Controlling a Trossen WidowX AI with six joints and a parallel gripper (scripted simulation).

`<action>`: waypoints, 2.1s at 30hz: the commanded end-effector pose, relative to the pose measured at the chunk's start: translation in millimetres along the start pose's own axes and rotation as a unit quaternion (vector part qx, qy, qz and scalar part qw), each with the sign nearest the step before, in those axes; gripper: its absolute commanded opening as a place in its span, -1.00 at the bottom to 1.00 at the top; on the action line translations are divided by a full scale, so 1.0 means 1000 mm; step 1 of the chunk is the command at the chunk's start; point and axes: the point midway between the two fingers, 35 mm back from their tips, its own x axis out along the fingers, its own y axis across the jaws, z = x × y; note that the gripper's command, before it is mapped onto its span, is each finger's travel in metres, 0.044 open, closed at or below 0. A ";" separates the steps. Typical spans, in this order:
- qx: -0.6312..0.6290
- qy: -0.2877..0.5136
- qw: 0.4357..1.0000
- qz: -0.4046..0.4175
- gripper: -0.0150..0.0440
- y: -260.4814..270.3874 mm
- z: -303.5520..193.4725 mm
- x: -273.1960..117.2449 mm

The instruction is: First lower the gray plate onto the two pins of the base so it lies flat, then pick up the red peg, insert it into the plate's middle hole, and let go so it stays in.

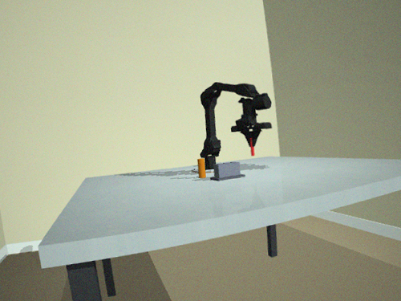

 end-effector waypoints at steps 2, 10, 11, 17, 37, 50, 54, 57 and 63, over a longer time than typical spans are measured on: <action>-0.001 0.000 1.000 0.004 -0.49 0.006 0.011 -0.003; 0.001 -0.001 1.000 0.005 -0.49 0.012 0.032 -0.004; 0.001 -0.001 1.000 0.005 -0.49 0.013 0.035 -0.004; 0.001 -0.001 1.000 0.005 -0.49 0.016 0.051 -0.005; -0.001 -0.005 1.000 0.005 -0.49 0.023 0.111 -0.007; -0.001 -0.007 1.000 0.006 -0.49 0.021 0.151 -0.007; -0.001 -0.007 1.000 0.006 -0.49 0.020 0.163 -0.007; 0.000 -0.008 1.000 0.006 -0.49 0.018 0.172 -0.007; 0.000 -0.008 1.000 0.006 -0.49 0.014 0.191 -0.007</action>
